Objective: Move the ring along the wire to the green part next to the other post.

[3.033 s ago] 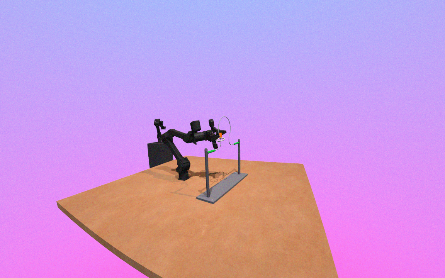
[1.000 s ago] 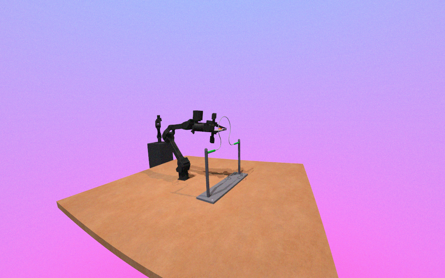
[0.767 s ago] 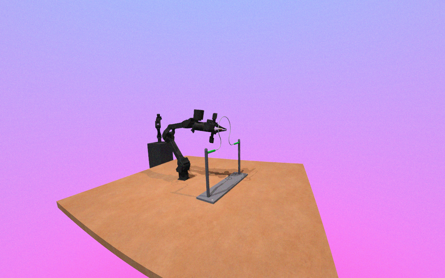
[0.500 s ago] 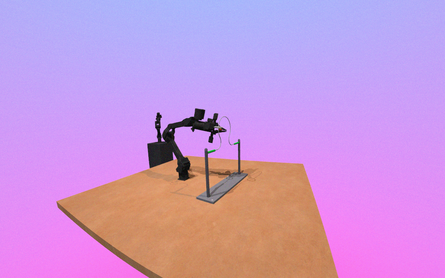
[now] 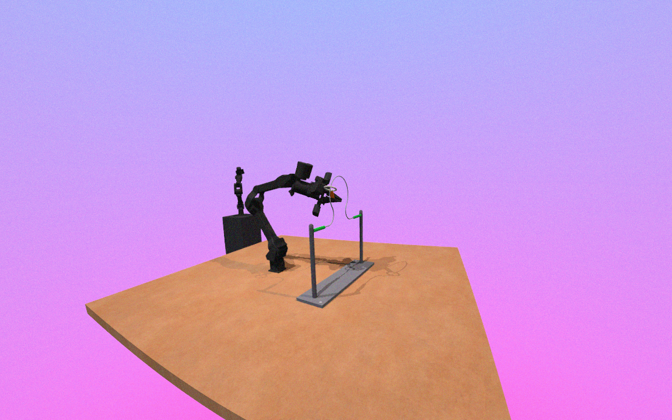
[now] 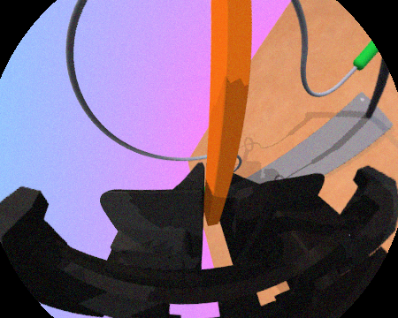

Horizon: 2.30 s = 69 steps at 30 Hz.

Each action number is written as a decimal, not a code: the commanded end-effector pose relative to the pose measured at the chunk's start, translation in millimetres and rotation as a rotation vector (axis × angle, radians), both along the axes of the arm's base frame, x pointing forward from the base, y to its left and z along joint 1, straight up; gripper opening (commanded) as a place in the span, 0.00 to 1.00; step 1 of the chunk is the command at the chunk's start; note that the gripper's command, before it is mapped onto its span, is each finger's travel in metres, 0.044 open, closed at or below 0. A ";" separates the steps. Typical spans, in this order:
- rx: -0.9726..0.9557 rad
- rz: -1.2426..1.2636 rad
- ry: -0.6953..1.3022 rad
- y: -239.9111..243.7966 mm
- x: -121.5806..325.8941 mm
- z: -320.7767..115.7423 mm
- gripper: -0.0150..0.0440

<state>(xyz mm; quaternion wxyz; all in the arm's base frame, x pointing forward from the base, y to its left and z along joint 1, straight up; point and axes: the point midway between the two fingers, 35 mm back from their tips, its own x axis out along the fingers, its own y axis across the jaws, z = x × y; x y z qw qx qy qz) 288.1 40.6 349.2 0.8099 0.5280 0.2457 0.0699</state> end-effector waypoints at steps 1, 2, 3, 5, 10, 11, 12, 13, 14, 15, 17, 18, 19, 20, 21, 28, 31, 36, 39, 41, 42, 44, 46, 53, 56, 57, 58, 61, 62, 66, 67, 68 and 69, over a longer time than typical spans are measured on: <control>-0.063 -0.001 0.003 -1.0 0.2 -0.4 0.00; -0.076 -0.001 0.005 -1.2 0.2 -0.9 0.00; -0.090 -0.001 0.006 -1.5 0.2 -1.4 0.00; -0.117 -0.002 0.010 -2.0 0.2 -2.3 0.00; -0.185 -0.003 0.018 -3.3 0.0 -4.6 0.00; -0.198 -0.004 0.020 -3.6 0.0 -5.0 0.00; -0.212 -0.004 0.022 -4.0 0.0 -5.5 0.00; -0.225 -0.004 0.023 -4.2 -0.1 -5.9 0.00; -0.239 -0.005 0.025 -4.5 -0.1 -6.3 0.00; -0.252 -0.005 0.026 -4.9 -0.1 -6.8 0.00; -0.280 -0.006 0.030 -5.5 -0.2 -7.6 0.00; -0.293 -0.006 0.031 -5.9 -0.3 -8.0 0.00; -0.307 -0.006 0.033 -6.2 -0.3 -8.4 0.00; -0.320 -0.007 0.035 -6.5 -0.3 -8.8 0.00; -0.334 -0.007 0.036 -6.9 -0.4 -9.2 0.00; -0.429 -0.009 0.048 -9.5 -0.7 -11.9 0.00; -0.469 -0.010 0.052 -10.7 -0.8 -12.9 0.00; -0.537 -0.012 0.060 -12.8 -1.0 -14.6 0.00; -0.577 -0.013 0.065 -14.1 -1.2 -15.5 0.00; -0.604 -0.013 0.068 -15.0 -1.3 -16.1 0.00; -0.618 -0.014 0.069 -15.4 -1.3 -16.4 0.00; -0.645 -0.014 0.072 -16.3 -1.4 -16.9 0.00; -0.672 -0.015 0.075 -17.3 -1.5 -17.4 0.00; -0.766 -0.017 0.086 -20.6 -1.9 -19.1 0.00; -0.807 -0.018 0.090 -22.1 -2.1 -19.7 0.00; -0.820 -0.018 0.091 -22.6 -2.2 -19.9 0.00; -0.834 -0.019 0.093 -23.1 -2.2 -20.1 0.00; -0.874 -0.019 0.097 -24.6 -2.4 -20.6 0.00; -0.887 -0.020 0.099 -25.1 -2.5 -20.7 0.00; -0.941 -0.021 0.104 -27.2 -2.7 -21.2 0.00; -0.955 -0.021 0.106 -27.7 -2.8 -21.4 0.00; -0.968 -0.021 0.107 -28.2 -2.9 -21.5 0.00; -0.982 -0.022 0.109 -28.7 -2.9 -21.6 0.00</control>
